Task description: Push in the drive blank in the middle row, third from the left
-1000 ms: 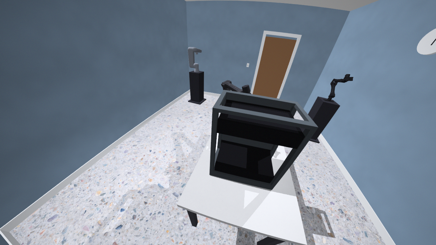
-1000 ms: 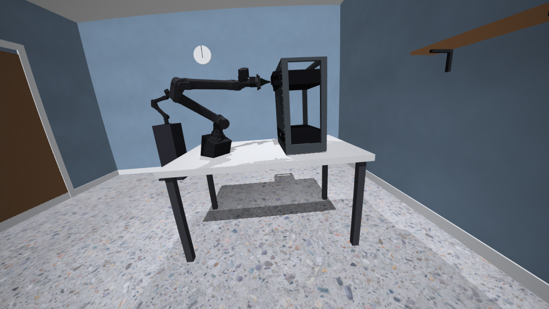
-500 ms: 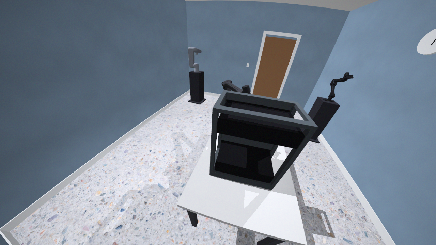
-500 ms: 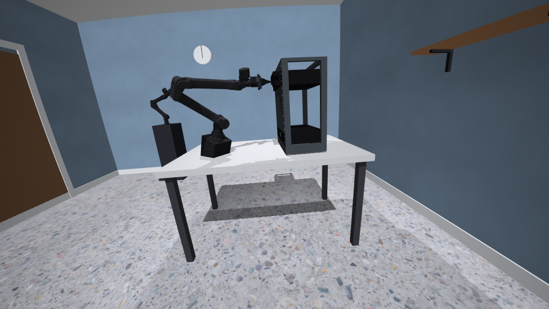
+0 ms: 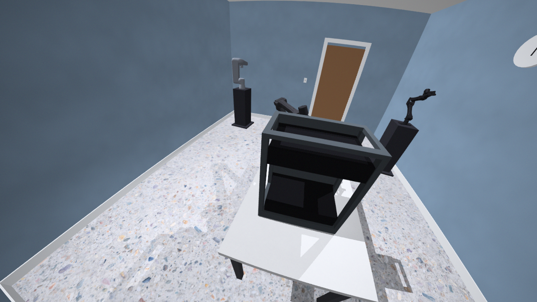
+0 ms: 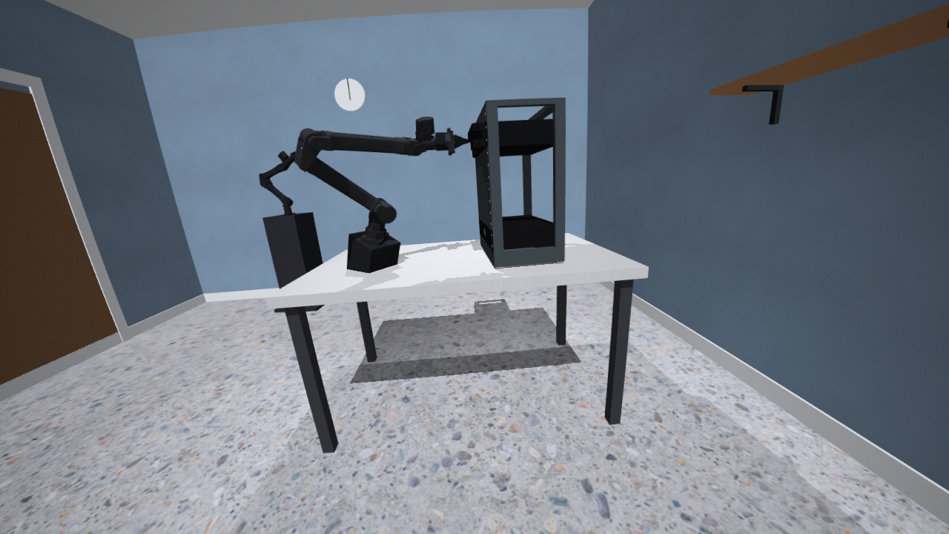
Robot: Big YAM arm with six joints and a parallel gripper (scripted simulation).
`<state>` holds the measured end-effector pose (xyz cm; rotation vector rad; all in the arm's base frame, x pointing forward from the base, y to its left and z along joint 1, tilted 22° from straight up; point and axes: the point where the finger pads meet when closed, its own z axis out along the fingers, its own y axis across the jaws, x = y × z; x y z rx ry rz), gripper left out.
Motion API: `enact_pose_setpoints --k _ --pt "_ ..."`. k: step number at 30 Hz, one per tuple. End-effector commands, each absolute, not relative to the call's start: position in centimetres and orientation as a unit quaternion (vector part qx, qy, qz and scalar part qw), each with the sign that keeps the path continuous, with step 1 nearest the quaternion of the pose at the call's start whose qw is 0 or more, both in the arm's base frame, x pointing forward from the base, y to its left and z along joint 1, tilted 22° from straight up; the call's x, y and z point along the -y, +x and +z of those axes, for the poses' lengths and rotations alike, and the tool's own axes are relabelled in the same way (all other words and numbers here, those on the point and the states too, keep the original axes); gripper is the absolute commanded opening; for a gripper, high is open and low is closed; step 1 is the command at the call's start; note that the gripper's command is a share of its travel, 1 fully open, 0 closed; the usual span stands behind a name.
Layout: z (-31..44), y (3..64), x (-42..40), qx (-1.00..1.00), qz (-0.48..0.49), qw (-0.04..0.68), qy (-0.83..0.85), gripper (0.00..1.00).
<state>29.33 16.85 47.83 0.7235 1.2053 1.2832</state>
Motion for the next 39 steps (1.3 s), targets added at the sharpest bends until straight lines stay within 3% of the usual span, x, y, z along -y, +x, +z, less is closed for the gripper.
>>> enact_pose_setpoints --k 1,39 --pt "52.6 29.9 -16.4 -0.482 0.569 0.587 0.317 0.00" --pt "53.2 32.2 -16.9 -0.481 0.569 0.588 0.315 0.00"
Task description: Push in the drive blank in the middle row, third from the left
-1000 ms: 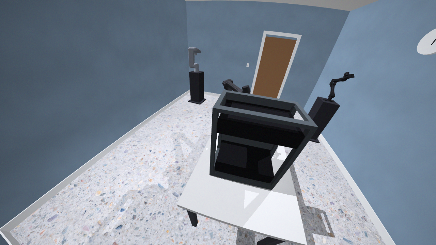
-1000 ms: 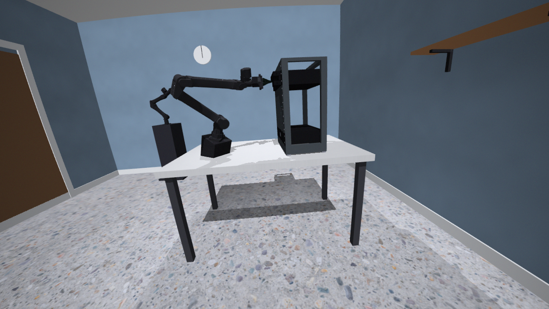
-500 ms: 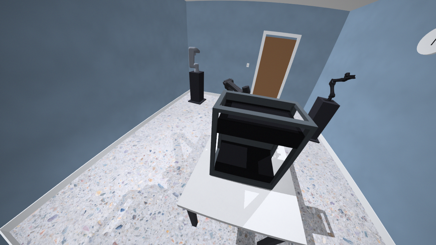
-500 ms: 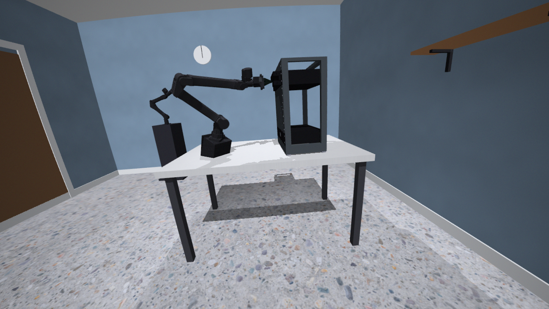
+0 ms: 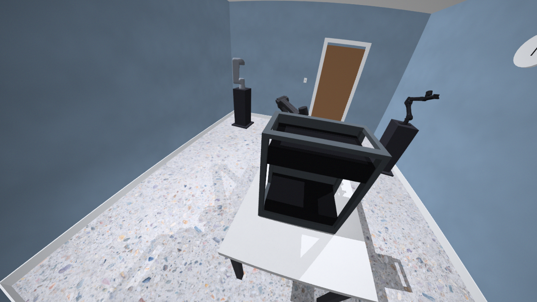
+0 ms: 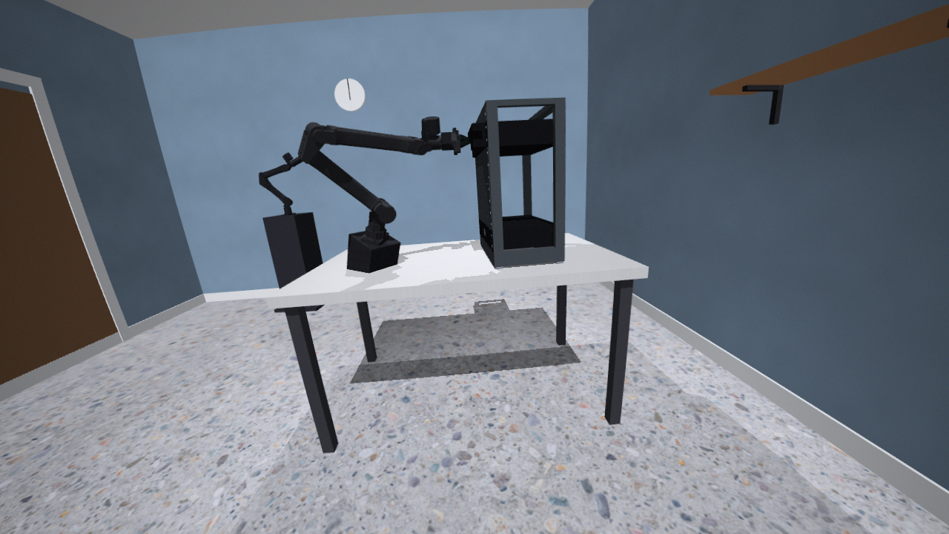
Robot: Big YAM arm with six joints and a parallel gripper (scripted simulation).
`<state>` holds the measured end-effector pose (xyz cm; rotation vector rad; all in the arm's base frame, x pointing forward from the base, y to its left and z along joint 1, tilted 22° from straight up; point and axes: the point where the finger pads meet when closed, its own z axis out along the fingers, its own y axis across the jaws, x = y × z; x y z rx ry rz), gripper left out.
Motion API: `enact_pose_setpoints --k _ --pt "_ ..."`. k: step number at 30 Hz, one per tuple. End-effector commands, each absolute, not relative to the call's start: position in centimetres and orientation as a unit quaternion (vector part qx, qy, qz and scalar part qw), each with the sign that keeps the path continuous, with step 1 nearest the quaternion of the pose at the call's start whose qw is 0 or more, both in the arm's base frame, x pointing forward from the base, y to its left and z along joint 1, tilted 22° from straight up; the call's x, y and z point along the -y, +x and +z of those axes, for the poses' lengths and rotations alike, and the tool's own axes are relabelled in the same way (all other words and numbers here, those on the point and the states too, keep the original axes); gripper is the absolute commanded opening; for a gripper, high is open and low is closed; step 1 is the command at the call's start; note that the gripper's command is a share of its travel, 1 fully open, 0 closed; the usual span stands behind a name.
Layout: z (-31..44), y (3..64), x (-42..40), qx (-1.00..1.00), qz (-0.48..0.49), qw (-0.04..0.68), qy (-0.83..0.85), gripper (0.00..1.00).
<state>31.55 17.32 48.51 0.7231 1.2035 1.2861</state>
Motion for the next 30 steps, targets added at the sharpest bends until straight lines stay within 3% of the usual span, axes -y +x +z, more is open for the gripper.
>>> enact_pose_setpoints --k 1,30 --pt "53.15 32.25 -16.88 -0.481 0.569 0.588 0.315 0.00" --pt "52.98 32.84 -17.02 -0.483 0.567 0.588 0.315 0.00"
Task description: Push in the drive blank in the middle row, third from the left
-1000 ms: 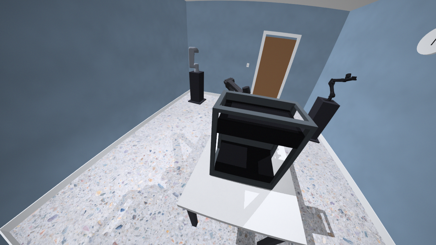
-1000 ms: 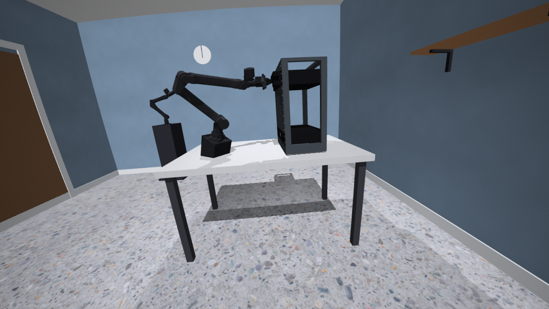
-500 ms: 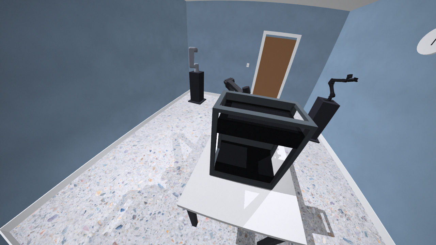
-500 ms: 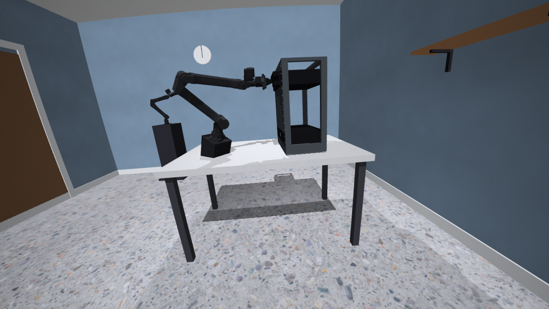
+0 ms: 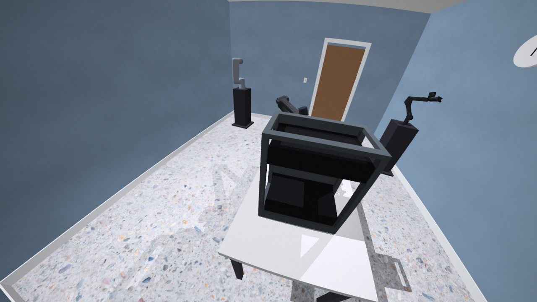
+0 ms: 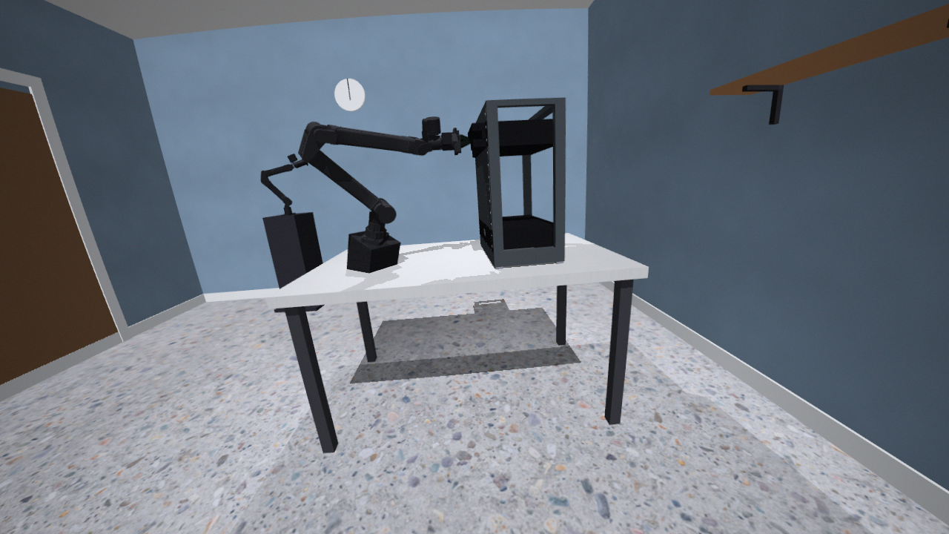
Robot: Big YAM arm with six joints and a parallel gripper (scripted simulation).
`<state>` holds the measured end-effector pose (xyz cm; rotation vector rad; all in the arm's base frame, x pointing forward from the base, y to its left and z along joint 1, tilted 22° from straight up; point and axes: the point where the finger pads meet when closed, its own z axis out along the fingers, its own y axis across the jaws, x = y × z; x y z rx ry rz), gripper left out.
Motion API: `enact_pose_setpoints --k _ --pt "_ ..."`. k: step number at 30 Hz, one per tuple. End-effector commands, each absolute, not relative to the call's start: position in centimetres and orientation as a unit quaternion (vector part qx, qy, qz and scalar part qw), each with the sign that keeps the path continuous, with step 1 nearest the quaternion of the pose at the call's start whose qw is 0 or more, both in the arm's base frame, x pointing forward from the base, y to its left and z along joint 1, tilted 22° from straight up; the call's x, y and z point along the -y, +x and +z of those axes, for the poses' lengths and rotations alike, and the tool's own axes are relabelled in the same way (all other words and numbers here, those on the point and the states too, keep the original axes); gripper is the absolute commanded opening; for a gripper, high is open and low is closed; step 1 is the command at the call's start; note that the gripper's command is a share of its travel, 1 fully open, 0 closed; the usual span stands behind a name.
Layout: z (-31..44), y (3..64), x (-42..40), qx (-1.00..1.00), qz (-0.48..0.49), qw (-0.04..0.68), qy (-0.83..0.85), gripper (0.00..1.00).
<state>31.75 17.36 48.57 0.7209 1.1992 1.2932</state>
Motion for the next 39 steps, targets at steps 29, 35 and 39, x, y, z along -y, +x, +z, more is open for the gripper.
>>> enact_pose_setpoints --k 29,35,39 --pt "52.9 30.6 -16.9 -0.488 0.568 0.588 0.307 0.00" --pt "47.5 26.6 -16.3 -0.514 0.549 0.583 0.307 0.00" --pt "47.3 23.9 -15.5 -0.502 0.558 0.584 0.310 0.00"
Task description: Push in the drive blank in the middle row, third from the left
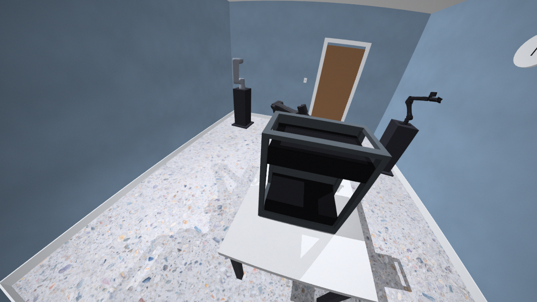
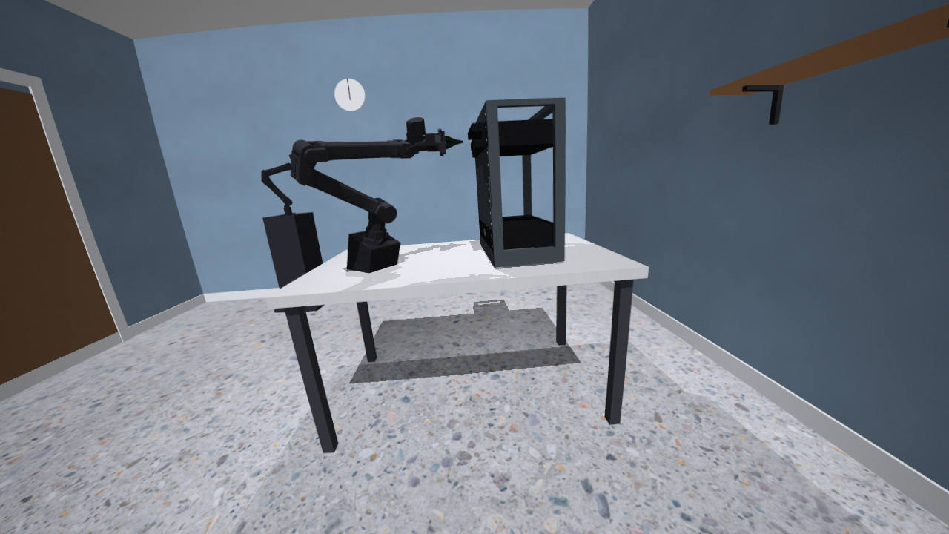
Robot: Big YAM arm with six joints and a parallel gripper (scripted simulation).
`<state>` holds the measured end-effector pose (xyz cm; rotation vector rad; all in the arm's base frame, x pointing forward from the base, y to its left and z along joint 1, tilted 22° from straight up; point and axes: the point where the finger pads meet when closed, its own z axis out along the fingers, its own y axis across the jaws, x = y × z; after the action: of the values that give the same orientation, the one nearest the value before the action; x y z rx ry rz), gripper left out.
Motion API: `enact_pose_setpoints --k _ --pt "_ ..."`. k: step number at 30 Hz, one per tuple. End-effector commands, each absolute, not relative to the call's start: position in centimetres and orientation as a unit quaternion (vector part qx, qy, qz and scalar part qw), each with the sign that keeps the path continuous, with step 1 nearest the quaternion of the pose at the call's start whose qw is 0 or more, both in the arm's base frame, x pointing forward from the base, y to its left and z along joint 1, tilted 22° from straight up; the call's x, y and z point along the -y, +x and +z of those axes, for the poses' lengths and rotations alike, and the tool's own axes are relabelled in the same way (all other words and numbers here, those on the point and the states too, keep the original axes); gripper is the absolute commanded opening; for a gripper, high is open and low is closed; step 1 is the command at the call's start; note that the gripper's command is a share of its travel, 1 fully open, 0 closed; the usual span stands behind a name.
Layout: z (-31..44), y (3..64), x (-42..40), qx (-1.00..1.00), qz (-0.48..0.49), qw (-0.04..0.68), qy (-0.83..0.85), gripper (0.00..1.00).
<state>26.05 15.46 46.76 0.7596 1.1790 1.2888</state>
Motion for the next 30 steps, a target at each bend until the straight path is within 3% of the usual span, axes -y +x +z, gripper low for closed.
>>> enact_pose_setpoints --k 1,30 --pt "47.1 23.5 -15.4 -0.502 0.558 0.583 0.310 0.00" --pt "44.2 18.0 -14.9 -0.512 0.550 0.583 0.307 0.00"
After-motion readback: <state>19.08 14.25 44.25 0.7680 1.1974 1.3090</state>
